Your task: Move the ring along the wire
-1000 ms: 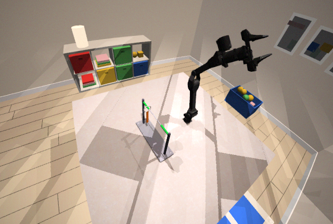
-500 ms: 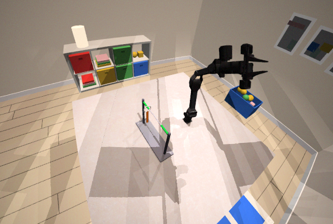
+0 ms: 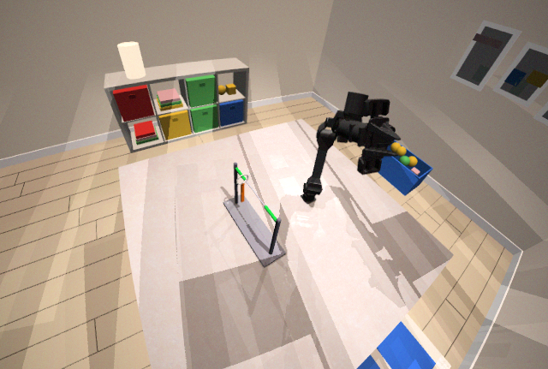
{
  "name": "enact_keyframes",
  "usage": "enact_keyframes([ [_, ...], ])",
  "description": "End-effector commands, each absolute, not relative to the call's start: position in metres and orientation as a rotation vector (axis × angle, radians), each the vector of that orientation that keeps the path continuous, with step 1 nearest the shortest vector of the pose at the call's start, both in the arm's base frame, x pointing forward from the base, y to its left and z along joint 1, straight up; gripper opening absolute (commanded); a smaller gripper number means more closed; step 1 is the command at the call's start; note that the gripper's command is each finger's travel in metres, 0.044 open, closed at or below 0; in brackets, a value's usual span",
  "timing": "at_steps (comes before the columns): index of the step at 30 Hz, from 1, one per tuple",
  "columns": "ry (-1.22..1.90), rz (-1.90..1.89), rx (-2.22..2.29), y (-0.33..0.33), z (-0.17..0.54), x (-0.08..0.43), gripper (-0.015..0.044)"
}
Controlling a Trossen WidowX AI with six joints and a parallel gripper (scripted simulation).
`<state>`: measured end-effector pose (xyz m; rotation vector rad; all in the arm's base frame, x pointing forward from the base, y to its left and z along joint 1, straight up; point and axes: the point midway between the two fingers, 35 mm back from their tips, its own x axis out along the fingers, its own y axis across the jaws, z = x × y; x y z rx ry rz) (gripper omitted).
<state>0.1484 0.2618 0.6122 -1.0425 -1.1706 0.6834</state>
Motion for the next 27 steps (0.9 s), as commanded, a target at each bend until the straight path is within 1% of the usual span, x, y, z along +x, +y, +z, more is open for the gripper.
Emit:
enact_keyframes([
  [1, -1.089, 0.672, -1.045, 0.249, 0.599, 0.171, 0.0160],
  [15, -0.708, 0.597, -1.025, 0.186, 0.525, 0.268, 0.0160],
  [27, -0.397, 0.471, -0.915, 0.098, 0.455, 0.322, 0.0160],
])
